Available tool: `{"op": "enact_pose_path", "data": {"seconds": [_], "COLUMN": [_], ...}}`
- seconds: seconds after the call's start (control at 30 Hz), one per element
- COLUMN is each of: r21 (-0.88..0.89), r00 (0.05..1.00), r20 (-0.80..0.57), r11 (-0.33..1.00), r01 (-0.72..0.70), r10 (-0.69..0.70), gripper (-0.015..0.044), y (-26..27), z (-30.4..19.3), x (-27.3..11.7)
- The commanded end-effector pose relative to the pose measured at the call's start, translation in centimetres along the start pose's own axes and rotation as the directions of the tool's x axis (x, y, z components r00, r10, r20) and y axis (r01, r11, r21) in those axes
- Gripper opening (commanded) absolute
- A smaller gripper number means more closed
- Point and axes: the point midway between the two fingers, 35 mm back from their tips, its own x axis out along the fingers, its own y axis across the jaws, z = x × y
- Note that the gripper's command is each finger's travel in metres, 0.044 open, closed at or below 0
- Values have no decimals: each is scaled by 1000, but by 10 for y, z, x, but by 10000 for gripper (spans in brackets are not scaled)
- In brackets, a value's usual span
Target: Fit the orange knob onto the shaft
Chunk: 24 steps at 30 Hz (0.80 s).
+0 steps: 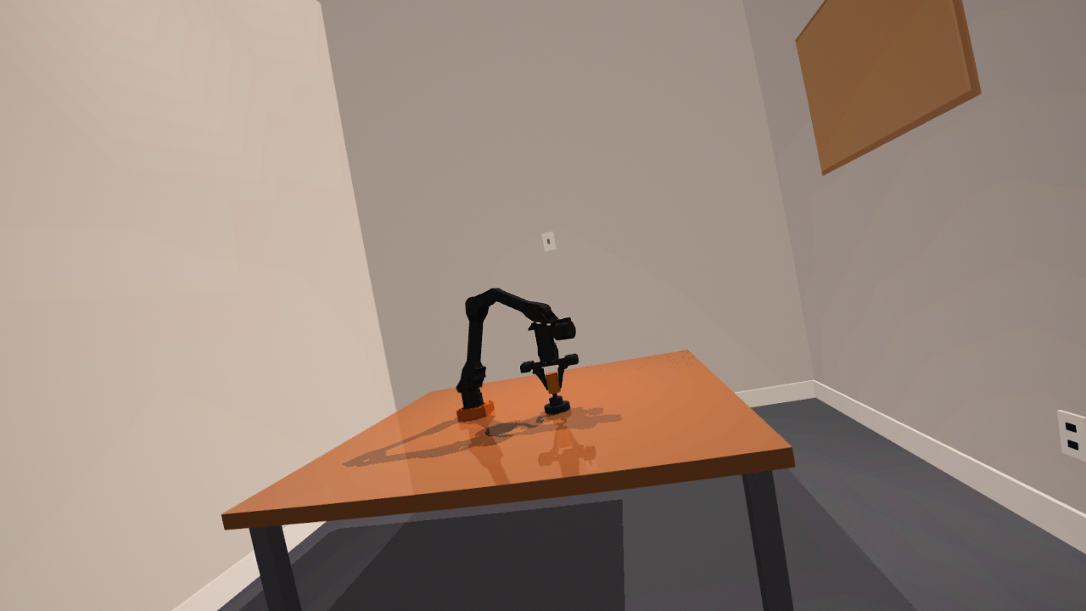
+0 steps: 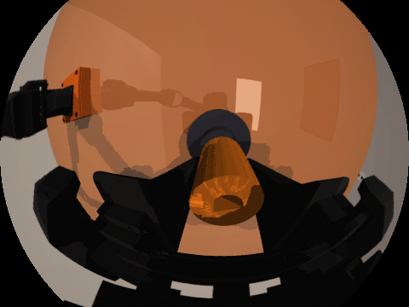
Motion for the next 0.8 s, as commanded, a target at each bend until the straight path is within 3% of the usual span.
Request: {"op": "enact_pose_path", "data": {"seconds": [0.0, 0.53, 0.77], "r21": [-3, -12, -211], "r00": [1000, 1000, 1000], "r20": [-1, -1, -1], "r11": [1000, 1000, 977], "r01": [2, 2, 2], "r10": [-2, -2, -2], "gripper": [0, 0, 0], "y": [-1, 3, 5], "z": [0, 1, 2], "x": [0, -4, -5]}}
